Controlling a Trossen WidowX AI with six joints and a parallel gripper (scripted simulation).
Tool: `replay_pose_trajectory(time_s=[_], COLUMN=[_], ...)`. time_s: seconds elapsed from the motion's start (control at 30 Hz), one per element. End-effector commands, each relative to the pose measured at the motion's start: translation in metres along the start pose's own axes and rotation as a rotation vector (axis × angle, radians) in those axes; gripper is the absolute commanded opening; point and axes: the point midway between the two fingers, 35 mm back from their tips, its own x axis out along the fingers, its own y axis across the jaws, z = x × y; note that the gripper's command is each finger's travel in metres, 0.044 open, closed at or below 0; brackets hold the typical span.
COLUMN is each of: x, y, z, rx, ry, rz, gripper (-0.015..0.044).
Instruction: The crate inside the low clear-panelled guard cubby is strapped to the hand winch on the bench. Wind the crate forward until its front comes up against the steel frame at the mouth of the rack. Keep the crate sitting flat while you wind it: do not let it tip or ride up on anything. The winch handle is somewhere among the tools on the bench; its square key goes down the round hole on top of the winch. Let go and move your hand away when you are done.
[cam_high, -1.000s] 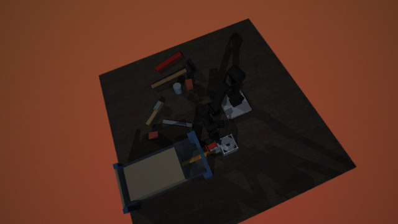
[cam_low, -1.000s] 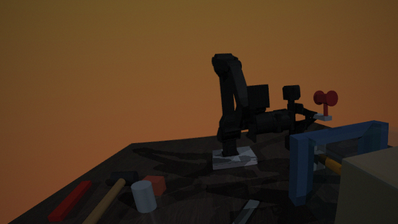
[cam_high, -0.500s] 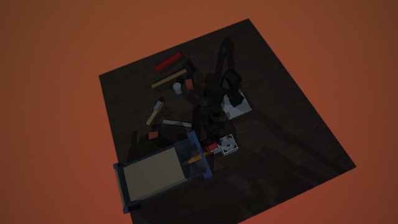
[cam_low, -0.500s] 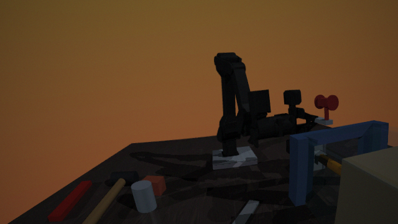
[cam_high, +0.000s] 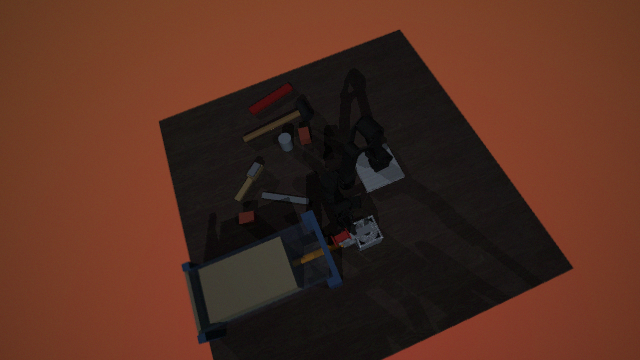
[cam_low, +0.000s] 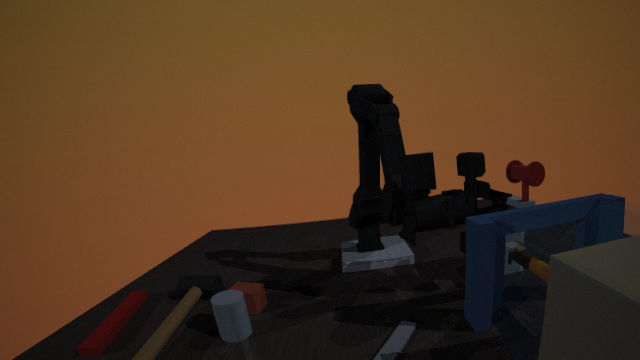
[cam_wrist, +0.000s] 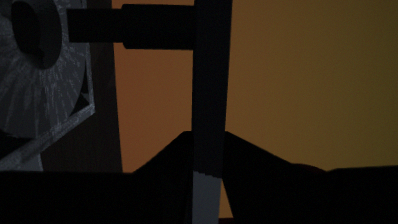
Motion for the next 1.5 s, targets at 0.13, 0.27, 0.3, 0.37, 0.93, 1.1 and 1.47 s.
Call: replay_pose_trajectory(time_s=[0.13, 0.27, 0.3, 0.37, 0.93, 1.1, 1.47], x=[-0.0001, -0.0023, -0.0029, -0.0042, -0.0095, -0.0093, -0.0077], y=[-0.0001, 0.0004, 0.0006, 0.0009, 0.0049, 0.0054, 0.0084], z=[-0.0004, -0.0001, -0.0001, 0.0, 0.0009, 0.001, 0.0007], rx=[-0.002, -0.003, -0.003, -0.003, -0.003, -0.003, -0.003], ry=[0.003, 0.002, 0.002, 0.002, 0.005, 0.006, 0.004], rz=[-0.002, -0.002, -0.002, -0.002, -0.003, -0.003, -0.003], gripper=[0.0, 0.0, 0.0, 0.0, 0.0, 0.0, 0.0])
